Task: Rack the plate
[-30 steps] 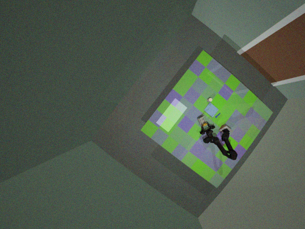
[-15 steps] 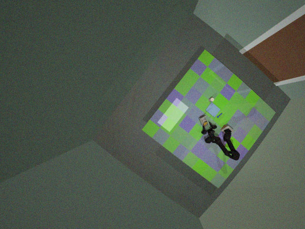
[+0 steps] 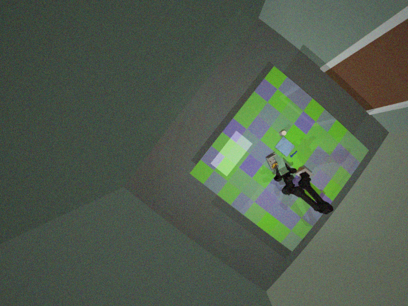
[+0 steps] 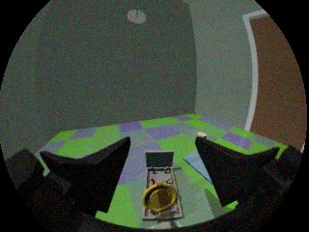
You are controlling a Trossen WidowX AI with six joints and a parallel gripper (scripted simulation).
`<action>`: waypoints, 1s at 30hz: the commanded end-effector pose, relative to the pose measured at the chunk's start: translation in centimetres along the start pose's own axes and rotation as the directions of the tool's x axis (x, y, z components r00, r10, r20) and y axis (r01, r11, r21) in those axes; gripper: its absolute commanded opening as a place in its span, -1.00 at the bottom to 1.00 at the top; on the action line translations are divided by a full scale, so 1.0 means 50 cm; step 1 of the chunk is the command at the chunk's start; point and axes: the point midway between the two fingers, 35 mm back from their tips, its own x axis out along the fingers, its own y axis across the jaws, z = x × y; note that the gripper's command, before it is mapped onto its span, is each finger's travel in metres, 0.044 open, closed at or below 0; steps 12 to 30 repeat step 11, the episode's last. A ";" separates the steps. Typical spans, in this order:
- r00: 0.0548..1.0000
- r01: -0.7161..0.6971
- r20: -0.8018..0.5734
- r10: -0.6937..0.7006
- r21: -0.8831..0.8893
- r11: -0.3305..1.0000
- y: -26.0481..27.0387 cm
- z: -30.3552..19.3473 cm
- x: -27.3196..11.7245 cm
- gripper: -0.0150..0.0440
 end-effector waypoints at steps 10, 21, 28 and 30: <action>0.985 0.105 -0.108 -0.135 -0.248 0.963 -0.033 0.017 0.035 0.86; 0.981 0.117 -0.120 -0.155 -0.274 0.955 -0.038 0.018 0.039 0.86; 0.981 0.117 -0.120 -0.155 -0.274 0.955 -0.038 0.018 0.039 0.86; 0.981 0.117 -0.120 -0.155 -0.274 0.955 -0.038 0.018 0.039 0.86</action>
